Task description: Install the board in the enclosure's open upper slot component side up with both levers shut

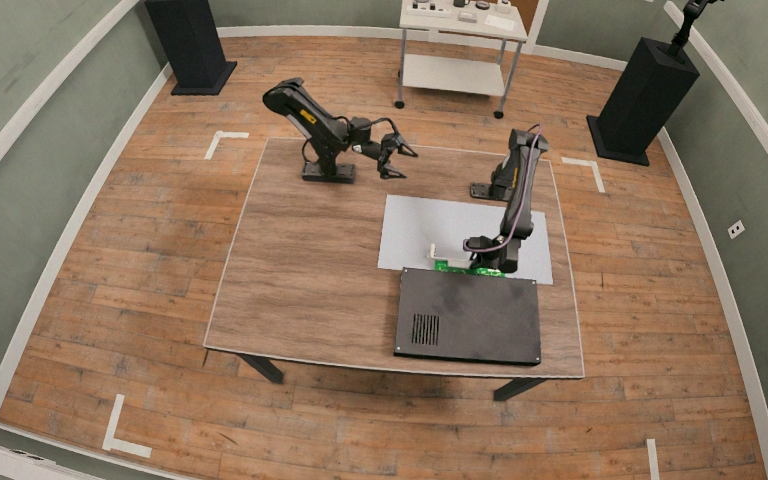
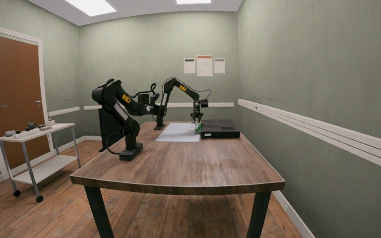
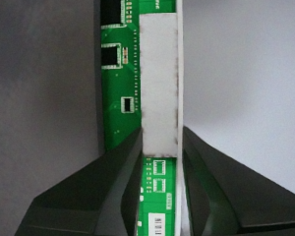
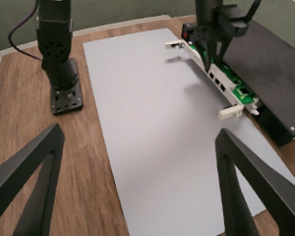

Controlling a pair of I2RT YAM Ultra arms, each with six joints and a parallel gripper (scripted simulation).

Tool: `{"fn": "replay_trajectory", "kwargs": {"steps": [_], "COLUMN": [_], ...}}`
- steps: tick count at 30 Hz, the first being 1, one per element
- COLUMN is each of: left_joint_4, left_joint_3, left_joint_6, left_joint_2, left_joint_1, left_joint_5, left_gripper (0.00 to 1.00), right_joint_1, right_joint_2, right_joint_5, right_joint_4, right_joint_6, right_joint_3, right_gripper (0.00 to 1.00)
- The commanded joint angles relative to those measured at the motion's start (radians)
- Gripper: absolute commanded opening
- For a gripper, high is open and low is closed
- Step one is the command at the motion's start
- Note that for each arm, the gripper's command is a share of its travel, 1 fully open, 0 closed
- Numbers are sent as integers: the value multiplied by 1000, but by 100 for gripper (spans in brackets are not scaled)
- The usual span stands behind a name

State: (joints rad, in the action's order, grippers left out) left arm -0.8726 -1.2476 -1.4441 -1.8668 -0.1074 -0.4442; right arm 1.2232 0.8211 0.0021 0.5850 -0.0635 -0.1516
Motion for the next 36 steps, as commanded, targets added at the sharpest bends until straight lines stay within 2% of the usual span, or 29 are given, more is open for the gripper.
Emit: {"fn": "replay_trajectory", "kwargs": {"steps": [1, 2, 3, 15, 22, 25, 30, 36], "left_joint_4": [-1, -1, -1, 1, -68, -98, -227, -251], "left_joint_3": [-37, -37, -27, 9, -37, -73, -165, -165], "left_joint_6": [-8, -8, -8, -22, -44, -54, -99, -114], "left_joint_2": [10, 10, 9, 88, 111, 92, 123, 90], "left_joint_1": [11, 11, 5, 23, 44, 55, 99, 96], "left_joint_5": [-40, -40, -32, -47, -50, -51, -55, -43], "left_gripper": [18, 30, 32, 32, 32, 64, 64, 64], "right_joint_1": [3, 3, 3, 3, 3, 3, 3, 3], "right_joint_2": [-13, -13, -13, -13, -13, -13, -13, -13], "right_joint_5": [-8, -8, -8, -8, -8, -8, -8, -8], "right_joint_4": [12, 12, 12, 12, 12, 12, 12, 12], "right_joint_6": [3, 3, 3, 3, 3, 3, 3, 3], "right_joint_3": [-1, -1, -1, -1, -1, -1, -1, -1], "right_gripper": [100, 100, 100, 100, 100, 100, 100, 100]}}
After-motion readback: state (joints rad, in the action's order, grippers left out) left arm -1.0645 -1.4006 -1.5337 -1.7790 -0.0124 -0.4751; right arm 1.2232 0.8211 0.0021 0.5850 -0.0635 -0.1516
